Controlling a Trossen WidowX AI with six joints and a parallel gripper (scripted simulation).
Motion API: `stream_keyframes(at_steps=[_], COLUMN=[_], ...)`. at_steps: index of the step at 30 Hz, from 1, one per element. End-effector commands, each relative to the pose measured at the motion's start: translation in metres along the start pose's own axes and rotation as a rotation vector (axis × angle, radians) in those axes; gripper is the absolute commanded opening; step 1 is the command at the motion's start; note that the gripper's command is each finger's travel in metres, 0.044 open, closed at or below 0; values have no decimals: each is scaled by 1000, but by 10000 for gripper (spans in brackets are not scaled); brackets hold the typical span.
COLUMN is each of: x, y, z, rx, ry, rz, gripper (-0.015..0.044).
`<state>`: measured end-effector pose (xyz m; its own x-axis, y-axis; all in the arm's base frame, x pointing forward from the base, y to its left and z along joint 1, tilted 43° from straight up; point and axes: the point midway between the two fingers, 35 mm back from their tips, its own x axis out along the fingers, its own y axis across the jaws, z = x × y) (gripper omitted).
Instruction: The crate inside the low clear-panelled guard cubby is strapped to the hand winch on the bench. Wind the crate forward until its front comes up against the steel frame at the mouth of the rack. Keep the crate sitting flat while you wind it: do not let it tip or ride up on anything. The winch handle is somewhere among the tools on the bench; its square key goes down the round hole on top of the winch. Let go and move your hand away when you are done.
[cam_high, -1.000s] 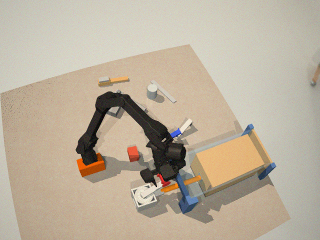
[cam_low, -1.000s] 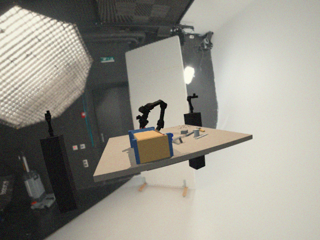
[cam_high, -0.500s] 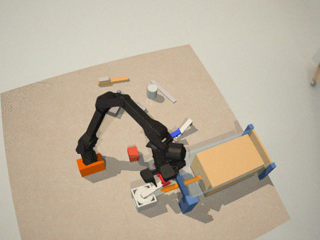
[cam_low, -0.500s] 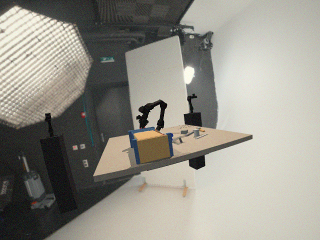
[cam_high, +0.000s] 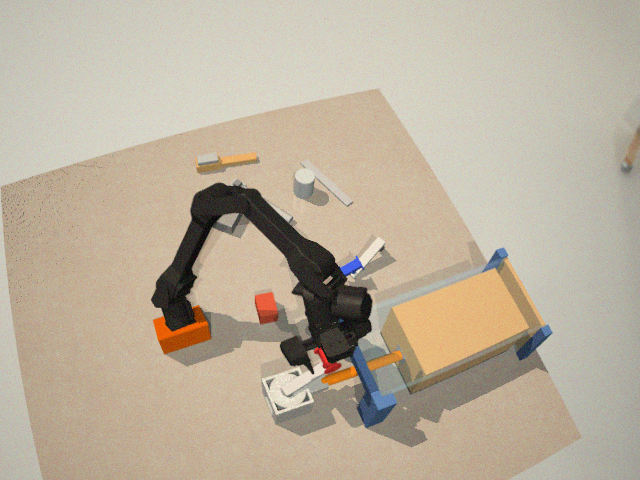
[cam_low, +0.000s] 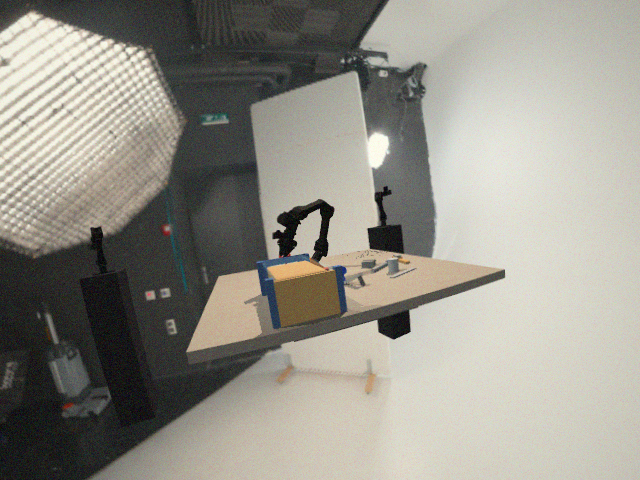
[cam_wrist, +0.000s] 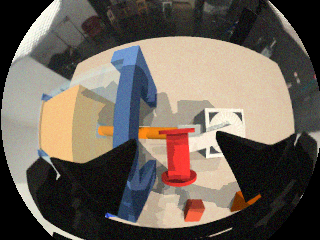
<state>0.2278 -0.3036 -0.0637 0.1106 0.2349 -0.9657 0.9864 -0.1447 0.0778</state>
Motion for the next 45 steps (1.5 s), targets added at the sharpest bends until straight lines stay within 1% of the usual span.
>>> stream_keyframes(at_steps=[1, 41, 42, 45], x=[14, 14, 0, 0], y=[1, 1, 0, 0], z=[-11, -11, 0, 0], rx=[-17, -17, 0, 0], ry=[35, 35, 0, 0], rz=[-21, -21, 0, 0], gripper=[440, 440, 414, 335])
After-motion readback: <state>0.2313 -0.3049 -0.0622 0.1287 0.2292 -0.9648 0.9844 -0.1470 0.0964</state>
